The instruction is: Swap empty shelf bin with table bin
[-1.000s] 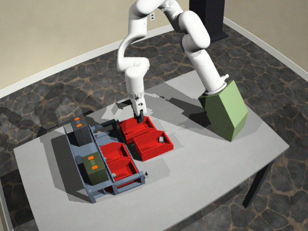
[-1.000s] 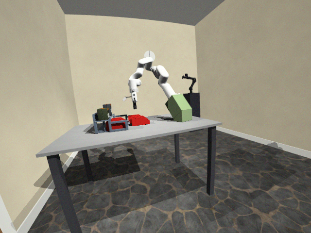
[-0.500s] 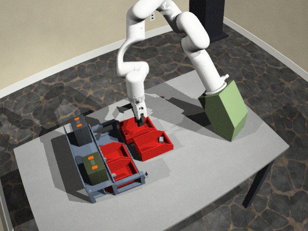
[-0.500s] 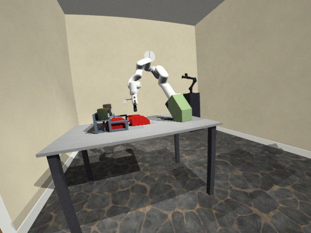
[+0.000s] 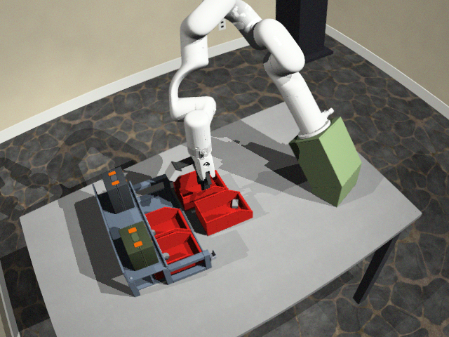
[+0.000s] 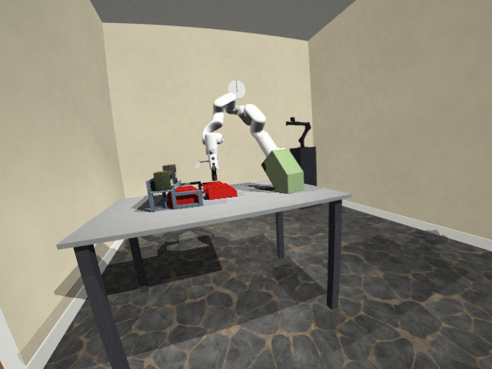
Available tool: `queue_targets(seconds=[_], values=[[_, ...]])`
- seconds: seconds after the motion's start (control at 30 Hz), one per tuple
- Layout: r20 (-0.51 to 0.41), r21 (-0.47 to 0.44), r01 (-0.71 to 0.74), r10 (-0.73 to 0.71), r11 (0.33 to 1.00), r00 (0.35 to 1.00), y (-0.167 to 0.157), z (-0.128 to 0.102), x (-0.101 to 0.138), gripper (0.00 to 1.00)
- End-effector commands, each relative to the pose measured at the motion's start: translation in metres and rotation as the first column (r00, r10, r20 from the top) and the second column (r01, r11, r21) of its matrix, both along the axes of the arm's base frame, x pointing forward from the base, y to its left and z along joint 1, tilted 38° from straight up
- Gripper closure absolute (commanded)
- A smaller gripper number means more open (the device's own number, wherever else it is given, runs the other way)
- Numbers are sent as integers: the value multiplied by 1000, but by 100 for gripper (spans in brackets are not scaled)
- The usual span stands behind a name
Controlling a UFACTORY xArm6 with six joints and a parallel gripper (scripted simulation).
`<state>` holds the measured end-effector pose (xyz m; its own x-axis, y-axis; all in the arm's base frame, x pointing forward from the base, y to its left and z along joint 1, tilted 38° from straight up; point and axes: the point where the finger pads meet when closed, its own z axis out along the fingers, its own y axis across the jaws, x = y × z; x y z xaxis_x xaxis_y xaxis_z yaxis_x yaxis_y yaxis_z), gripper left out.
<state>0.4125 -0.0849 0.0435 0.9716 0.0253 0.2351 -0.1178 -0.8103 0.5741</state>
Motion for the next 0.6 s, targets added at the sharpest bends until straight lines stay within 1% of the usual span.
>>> queue_targets(seconds=[0.0,0.57], values=[[4,0,-2,2,1000,1000,-2,-3,2,74],[4,0,-2,2,1000,1000,-6,-8,4,74]])
